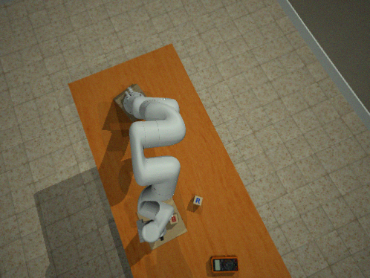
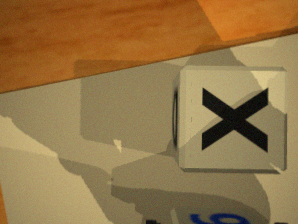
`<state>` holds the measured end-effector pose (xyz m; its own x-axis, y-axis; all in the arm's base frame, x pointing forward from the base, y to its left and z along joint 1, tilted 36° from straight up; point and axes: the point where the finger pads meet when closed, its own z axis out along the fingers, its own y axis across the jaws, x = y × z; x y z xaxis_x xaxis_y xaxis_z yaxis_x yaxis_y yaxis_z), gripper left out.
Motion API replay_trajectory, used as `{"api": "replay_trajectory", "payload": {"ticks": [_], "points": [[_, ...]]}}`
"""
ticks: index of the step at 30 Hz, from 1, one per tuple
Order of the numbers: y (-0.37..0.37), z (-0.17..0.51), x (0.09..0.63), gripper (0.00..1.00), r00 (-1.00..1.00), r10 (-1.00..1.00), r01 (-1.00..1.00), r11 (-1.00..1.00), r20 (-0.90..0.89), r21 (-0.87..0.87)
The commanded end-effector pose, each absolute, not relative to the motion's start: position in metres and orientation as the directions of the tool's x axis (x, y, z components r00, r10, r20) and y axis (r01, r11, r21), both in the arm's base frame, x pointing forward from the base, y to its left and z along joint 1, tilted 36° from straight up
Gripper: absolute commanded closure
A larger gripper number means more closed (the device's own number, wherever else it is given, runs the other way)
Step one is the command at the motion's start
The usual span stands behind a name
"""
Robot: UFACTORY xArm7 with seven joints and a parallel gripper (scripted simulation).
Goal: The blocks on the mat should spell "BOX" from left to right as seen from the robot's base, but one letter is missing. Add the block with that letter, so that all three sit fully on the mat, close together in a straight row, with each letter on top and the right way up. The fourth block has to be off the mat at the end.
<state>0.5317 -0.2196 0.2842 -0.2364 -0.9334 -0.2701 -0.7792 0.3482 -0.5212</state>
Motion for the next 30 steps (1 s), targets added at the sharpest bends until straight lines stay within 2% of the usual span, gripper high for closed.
{"api": "replay_trajectory", "payload": {"ticks": [1,16,25,26,30], "points": [[-0.222,0.298,0.524,0.38,-0.238,-0.933,-0.776,0.349,-0.269,-0.526],[-0.228,0.349,0.487,0.38,-0.238,-0.933,-0.776,0.349,-0.269,-0.526],[-0.228,0.355,0.482,0.38,-0.238,-0.933,-0.776,0.349,-0.269,-0.526],[-0.228,0.355,0.482,0.00,-0.238,-0.933,-0.776,0.349,-0.269,-0.526],[-0.228,0.355,0.482,0.00,-0.238,-0.933,-0.776,0.349,-0.269,-0.526]]}}
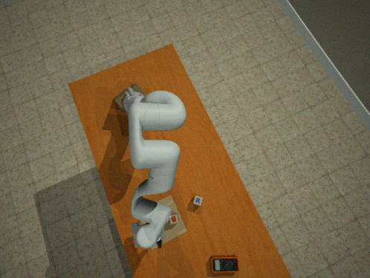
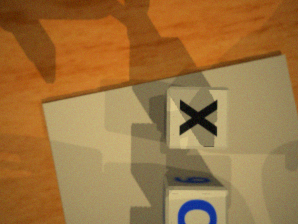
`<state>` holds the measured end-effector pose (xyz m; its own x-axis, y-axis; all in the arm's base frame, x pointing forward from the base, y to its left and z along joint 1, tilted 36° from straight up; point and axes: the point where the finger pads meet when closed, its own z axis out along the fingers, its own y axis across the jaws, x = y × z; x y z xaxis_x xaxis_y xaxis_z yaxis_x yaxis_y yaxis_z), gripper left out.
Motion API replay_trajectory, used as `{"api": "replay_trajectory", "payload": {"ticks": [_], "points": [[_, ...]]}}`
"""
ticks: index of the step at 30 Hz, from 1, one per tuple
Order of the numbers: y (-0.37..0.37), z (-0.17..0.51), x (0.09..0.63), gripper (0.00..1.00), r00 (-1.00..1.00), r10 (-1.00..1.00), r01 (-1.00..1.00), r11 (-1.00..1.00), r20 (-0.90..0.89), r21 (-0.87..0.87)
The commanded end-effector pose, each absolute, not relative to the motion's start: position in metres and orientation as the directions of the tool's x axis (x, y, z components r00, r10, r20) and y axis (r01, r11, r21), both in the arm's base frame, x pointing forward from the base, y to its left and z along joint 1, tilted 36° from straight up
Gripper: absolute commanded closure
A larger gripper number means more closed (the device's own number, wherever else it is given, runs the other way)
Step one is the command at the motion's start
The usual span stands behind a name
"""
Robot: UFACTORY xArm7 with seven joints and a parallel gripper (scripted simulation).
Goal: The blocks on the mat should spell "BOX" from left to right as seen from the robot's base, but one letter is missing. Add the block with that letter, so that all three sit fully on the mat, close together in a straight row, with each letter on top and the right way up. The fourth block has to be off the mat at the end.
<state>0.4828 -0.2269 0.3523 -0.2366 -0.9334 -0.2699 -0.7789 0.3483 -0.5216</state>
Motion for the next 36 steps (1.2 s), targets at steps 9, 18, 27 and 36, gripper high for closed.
{"api": "replay_trajectory", "payload": {"ticks": [9,18,27,36], "points": [[-0.228,0.355,0.482,0.00,-0.238,-0.933,-0.776,0.349,-0.269,-0.526],[-0.228,0.356,0.482,0.00,-0.238,-0.933,-0.776,0.349,-0.269,-0.526],[-0.230,0.370,0.472,0.00,-0.238,-0.933,-0.776,0.349,-0.269,-0.526],[-0.234,0.406,0.446,0.00,-0.238,-0.933,-0.776,0.349,-0.269,-0.526]]}}
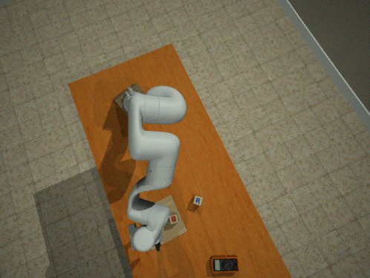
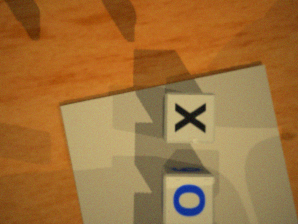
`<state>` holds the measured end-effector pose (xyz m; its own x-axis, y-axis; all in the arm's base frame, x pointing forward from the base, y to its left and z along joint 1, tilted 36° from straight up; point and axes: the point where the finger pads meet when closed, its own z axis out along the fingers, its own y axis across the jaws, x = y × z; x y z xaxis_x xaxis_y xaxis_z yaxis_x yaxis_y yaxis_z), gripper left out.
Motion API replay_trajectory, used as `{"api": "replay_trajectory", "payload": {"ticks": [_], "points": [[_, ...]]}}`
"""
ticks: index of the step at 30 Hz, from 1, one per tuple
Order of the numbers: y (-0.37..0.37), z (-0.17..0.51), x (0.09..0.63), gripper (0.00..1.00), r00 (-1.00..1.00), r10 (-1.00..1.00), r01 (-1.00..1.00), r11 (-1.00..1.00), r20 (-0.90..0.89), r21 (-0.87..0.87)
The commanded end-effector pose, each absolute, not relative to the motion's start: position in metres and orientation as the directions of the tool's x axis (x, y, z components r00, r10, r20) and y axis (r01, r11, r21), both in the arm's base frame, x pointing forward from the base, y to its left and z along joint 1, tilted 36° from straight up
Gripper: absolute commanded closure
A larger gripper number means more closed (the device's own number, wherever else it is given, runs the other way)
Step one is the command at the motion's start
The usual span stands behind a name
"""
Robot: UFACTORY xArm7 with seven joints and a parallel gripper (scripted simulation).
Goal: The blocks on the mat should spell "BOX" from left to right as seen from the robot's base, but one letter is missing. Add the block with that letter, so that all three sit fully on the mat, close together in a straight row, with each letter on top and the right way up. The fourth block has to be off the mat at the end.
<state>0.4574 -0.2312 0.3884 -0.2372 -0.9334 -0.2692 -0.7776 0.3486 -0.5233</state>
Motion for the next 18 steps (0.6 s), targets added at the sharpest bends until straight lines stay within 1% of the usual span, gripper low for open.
{"api": "replay_trajectory", "payload": {"ticks": [1,18], "points": [[-0.234,0.409,0.443,0.00,-0.238,-0.933,-0.776,0.349,-0.269,-0.526],[-0.235,0.423,0.433,0.00,-0.238,-0.933,-0.776,0.349,-0.269,-0.526]]}}
